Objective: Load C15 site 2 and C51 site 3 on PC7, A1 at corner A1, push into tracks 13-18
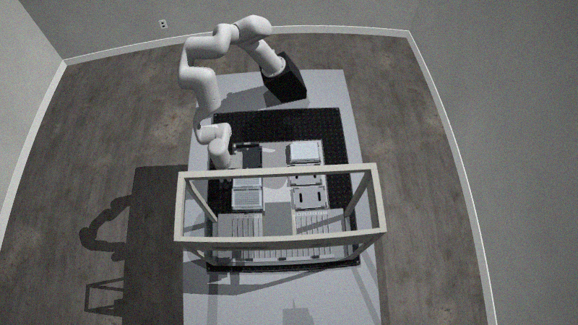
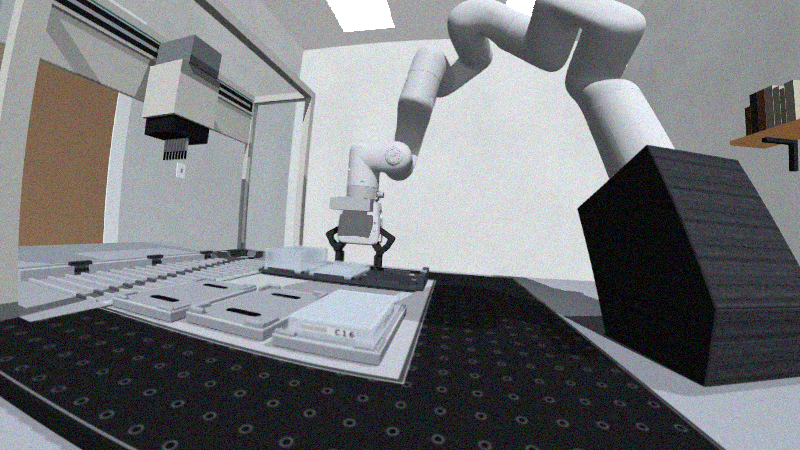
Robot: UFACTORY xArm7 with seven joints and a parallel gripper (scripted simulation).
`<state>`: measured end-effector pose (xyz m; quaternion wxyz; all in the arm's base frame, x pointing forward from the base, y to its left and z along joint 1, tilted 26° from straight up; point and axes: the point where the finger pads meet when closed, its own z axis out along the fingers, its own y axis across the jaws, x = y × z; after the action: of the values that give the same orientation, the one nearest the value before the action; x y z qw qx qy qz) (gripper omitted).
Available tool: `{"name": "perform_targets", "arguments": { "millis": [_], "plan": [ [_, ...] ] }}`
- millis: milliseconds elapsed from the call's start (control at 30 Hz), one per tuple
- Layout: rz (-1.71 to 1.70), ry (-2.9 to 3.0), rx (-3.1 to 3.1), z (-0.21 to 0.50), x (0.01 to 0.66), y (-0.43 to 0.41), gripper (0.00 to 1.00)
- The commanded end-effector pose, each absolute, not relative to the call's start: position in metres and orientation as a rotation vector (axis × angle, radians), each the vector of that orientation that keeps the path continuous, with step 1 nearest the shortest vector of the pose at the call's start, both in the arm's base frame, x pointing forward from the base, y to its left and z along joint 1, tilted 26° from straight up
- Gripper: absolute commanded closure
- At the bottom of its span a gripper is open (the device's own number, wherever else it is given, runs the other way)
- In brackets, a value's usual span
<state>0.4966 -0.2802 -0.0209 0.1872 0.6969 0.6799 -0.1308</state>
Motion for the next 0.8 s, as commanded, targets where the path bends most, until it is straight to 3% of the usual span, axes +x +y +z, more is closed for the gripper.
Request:
{"name": "perform_targets", "arguments": {
  "millis": [0,767],
  "plan": [
    [-0.363,1.913,1.958,-0.0202,0.4987,-0.2779,0.00],
    [-0.363,1.913,1.958,-0.0217,0.4988,-0.2748,0.00]
  ]
}}
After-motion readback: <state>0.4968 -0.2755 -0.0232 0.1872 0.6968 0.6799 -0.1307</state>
